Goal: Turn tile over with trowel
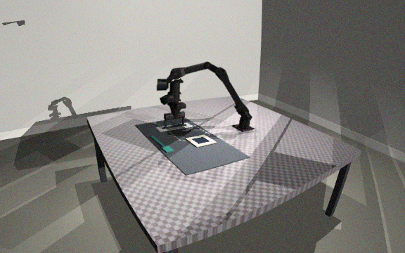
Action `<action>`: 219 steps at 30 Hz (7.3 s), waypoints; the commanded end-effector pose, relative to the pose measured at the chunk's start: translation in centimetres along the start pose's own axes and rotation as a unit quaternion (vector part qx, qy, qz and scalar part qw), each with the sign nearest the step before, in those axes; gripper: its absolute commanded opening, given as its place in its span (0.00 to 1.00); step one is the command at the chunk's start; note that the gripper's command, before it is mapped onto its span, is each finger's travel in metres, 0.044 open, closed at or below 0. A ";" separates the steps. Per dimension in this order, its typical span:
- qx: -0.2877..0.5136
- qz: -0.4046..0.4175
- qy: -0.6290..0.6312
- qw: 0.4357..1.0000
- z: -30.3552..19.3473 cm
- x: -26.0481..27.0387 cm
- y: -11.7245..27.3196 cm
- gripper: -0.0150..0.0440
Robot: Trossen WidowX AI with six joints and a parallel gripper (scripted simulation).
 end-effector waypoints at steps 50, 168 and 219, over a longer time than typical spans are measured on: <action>0.000 0.001 -0.457 0.889 0.1 0.1 0.0 0.47; 0.000 0.001 -0.646 0.763 0.1 0.3 0.0 0.47; -0.004 0.004 -0.678 0.735 -0.3 0.4 5.6 0.76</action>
Point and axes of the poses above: the point midway between the two fingers, 35 mm back from their tips, its own y axis back along the fingers, its own x axis across the jaws, z = x × y, the point moved 5 cm from there along y, back along the fingers, and after that the axes turned 7 degrees about y, right-handed, at the moved point
